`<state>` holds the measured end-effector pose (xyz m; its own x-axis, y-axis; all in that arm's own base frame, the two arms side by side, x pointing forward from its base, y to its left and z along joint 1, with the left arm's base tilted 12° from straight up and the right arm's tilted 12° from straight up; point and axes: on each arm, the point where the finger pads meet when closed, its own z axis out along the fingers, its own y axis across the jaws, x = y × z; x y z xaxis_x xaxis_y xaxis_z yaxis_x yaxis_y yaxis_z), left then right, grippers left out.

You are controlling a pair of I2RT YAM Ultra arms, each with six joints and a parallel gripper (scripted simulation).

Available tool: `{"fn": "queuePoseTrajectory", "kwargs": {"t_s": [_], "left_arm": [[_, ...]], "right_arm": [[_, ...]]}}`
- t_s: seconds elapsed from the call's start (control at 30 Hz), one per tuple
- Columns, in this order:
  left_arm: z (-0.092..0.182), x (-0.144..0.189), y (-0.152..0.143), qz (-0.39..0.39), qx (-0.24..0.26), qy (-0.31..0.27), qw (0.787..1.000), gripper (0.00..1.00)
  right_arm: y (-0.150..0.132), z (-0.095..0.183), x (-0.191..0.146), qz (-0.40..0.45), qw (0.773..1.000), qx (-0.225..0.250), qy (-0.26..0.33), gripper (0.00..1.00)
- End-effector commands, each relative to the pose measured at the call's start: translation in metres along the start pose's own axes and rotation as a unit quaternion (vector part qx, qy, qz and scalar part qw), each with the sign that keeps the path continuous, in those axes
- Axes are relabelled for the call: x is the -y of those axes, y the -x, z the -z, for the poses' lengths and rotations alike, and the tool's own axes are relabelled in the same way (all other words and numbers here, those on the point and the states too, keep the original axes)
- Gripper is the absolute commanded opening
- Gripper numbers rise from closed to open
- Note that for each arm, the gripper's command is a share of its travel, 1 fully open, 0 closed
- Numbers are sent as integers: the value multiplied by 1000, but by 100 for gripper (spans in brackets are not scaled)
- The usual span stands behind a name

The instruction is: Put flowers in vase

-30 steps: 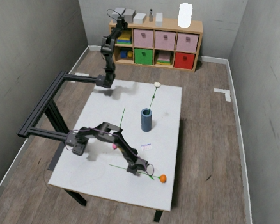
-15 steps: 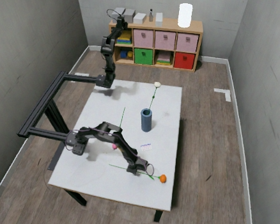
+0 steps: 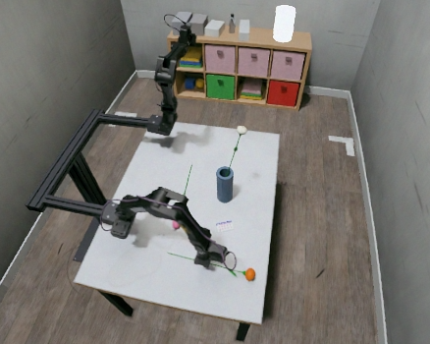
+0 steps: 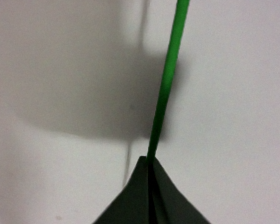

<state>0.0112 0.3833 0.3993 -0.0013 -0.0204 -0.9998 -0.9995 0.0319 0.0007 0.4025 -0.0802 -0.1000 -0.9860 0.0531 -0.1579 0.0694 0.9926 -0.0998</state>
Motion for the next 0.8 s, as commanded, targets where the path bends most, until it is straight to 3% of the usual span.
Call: {"fn": "queuePoseTrajectory", "kwargs": {"t_s": [0.0,0.33,0.77], "left_arm": [[-2,-2,-1,3,-2,1,1000,30],[-2,-2,-1,3,-2,1,1000,30],[-2,-2,-1,3,-2,1,1000,30]], "right_arm": [[8,6,-5,2,1000,14,0,0],[1,15,-6,4,1000,5,1,0],[5,57,-1,-1,1000,10,-3,0]]}}
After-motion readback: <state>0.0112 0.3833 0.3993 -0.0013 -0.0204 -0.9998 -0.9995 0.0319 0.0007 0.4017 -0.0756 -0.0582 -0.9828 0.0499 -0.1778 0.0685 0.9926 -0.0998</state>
